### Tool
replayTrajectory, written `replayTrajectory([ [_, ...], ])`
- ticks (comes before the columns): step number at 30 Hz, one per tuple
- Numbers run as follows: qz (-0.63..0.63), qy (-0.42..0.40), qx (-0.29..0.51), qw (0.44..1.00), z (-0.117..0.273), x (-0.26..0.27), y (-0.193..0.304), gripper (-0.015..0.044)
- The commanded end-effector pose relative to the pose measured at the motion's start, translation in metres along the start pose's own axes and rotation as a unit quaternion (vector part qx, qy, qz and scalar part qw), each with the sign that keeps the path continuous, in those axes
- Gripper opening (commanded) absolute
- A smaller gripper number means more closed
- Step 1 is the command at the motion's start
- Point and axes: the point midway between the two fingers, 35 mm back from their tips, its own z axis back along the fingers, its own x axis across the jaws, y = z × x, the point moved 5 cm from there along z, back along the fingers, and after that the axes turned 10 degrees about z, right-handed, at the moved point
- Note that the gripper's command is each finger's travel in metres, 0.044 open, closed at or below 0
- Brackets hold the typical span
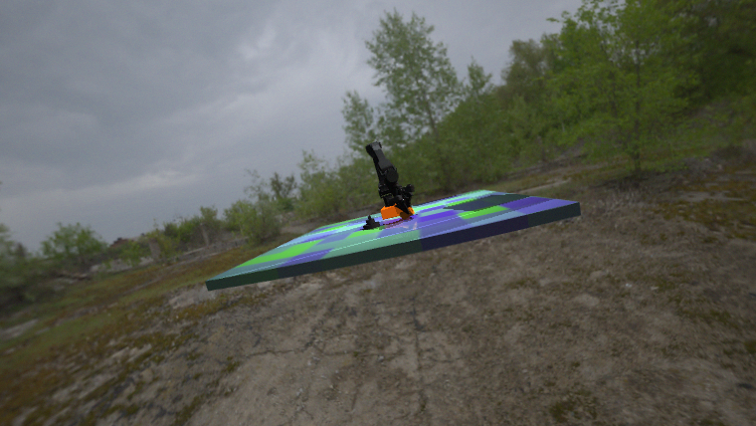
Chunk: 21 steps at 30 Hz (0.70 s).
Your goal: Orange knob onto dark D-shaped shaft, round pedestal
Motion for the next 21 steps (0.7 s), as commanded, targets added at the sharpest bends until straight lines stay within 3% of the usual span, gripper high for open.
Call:
replayTrajectory([
  [1,0.002,0.004,-0.036,0.999,0.003,0.003,0.008,0.0179],
  [21,0.002,0.032,-0.197,0.980,0.009,0.009,0.043,0.0179],
])
